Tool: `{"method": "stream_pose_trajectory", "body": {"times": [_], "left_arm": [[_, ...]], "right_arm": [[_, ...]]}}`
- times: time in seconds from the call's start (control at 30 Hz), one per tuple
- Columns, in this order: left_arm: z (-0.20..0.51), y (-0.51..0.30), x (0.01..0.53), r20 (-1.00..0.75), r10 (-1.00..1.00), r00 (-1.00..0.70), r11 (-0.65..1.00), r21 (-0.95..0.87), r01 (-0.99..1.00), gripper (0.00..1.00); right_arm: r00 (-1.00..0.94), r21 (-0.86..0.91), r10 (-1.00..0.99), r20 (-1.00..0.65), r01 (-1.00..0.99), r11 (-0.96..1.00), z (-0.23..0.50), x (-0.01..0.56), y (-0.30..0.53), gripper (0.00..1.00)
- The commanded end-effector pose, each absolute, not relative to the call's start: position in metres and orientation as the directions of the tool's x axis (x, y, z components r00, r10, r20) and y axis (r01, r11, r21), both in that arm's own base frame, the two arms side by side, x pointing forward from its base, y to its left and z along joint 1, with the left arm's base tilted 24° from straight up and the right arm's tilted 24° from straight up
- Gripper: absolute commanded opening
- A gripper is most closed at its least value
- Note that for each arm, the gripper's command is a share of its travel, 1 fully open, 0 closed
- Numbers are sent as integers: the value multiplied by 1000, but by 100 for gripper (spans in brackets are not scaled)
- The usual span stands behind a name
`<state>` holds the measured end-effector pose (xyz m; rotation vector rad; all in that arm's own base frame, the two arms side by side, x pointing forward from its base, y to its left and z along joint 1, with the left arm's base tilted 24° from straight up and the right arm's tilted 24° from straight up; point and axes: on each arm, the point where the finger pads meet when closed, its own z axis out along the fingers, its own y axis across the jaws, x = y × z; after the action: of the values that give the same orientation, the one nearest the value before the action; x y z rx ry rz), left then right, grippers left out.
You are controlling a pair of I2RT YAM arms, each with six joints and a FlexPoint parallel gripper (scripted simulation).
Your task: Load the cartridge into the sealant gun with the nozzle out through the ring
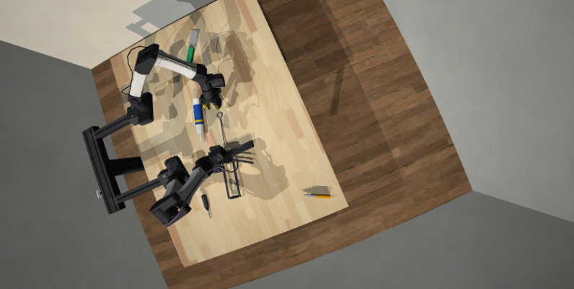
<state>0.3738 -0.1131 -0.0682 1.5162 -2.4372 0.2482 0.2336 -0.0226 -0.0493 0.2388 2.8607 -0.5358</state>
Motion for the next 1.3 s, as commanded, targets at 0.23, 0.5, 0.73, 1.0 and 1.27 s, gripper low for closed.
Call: {"method": "stream_pose_trajectory", "body": {"times": [0.23, 0.5, 0.73, 1.0, 1.27], "left_arm": [[-60, -117, 381, 314, -845, -433, 446, -34, -894, 53], [-60, -117, 381, 314, -845, -433, 446, -34, -894, 53], [-60, -117, 381, 314, -845, -433, 446, -34, -894, 53], [-60, -117, 381, 314, -845, -433, 446, -34, -894, 53], [-60, -117, 381, 314, -845, -433, 446, -34, -894, 53]], "right_arm": [[-966, -332, 116, -231, 190, 924, -70, 234, -28, 99], [-966, -331, 117, -230, 190, 924, -83, 237, -33, 99], [-965, -332, 126, -230, 199, 922, -82, 243, -34, 99], [-965, -336, 125, -230, 199, 921, -81, 244, -33, 99], [-965, -338, 115, -236, 192, 922, -79, 246, -30, 99]]}}
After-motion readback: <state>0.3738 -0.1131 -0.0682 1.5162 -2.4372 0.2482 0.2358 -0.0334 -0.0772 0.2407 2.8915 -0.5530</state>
